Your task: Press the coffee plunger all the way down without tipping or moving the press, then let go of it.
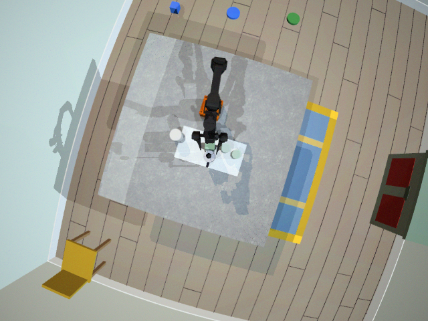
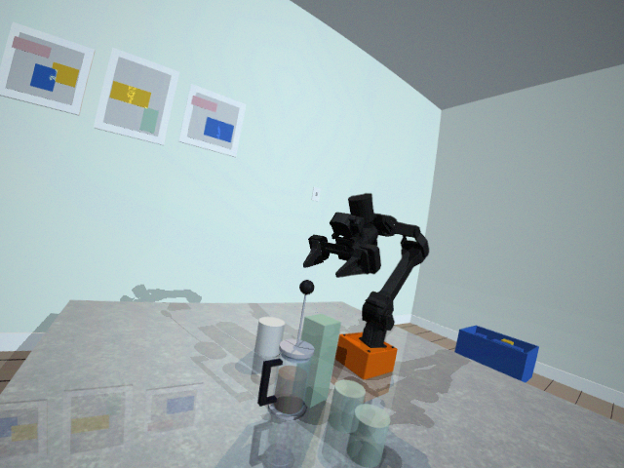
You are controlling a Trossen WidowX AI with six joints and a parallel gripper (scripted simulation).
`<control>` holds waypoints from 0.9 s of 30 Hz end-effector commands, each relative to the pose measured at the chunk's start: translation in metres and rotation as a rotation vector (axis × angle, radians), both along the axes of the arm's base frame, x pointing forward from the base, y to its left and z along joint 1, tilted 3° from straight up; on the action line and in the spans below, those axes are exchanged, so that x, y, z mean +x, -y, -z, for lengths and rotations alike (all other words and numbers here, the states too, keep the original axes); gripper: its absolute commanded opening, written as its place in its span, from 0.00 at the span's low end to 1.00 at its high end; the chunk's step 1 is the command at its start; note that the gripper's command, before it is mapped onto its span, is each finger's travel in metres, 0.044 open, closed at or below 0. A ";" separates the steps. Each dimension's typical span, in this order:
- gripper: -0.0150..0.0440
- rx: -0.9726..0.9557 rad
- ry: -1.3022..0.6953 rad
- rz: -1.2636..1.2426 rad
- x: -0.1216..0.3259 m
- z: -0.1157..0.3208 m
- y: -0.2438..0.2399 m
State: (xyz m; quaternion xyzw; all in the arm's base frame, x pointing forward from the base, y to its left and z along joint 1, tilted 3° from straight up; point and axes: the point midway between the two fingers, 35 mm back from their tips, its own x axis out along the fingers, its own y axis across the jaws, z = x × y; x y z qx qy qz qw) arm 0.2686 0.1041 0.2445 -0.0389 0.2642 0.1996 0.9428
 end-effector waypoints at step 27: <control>1.00 0.007 0.006 0.010 0.030 0.033 -0.013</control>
